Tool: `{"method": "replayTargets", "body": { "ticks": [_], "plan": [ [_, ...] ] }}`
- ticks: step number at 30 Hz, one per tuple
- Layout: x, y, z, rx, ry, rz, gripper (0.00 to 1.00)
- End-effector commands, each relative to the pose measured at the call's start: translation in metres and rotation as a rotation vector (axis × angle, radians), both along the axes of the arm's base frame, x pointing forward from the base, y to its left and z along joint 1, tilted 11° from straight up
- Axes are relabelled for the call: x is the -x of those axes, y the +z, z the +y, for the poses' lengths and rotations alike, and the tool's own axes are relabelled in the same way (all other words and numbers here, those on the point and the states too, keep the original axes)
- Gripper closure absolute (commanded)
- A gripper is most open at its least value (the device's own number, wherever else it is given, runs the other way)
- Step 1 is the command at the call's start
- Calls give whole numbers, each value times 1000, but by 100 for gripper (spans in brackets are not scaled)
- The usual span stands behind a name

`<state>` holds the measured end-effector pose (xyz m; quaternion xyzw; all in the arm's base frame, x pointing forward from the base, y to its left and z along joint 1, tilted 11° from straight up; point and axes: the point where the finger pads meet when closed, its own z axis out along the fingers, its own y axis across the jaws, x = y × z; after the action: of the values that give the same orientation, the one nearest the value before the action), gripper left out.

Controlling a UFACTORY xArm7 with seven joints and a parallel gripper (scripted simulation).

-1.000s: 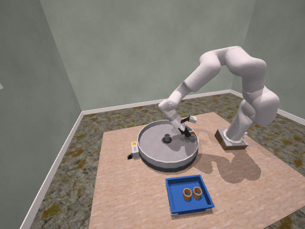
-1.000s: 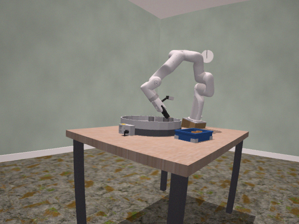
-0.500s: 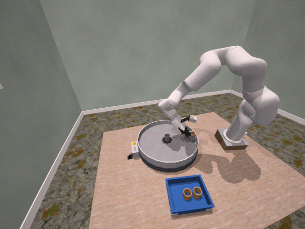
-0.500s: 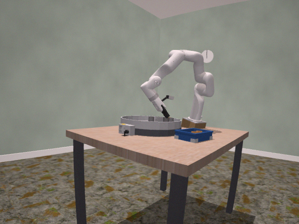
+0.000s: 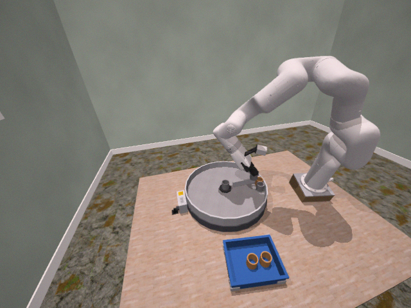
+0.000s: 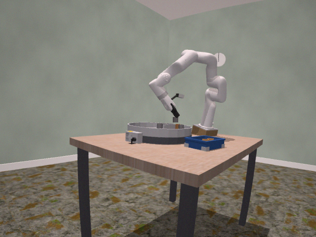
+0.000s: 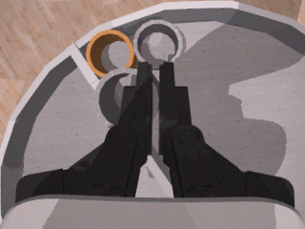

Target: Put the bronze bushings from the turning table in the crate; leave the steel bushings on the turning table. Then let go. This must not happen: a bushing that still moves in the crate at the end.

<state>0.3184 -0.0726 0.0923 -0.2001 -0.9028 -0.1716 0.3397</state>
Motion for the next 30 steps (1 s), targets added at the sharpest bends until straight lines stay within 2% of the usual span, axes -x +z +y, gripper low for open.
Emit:
{"method": "replayTargets", "body": {
  "ticks": [1,6,21,30],
  "plan": [
    [-1,15,-3,1,-1,-5,100],
    [-1,22,-4,1,-1,-5,100],
    [-1,22,-4,1,-1,-5,100],
    [-24,23,-6,1,-1,-5,100]
  ]
}}
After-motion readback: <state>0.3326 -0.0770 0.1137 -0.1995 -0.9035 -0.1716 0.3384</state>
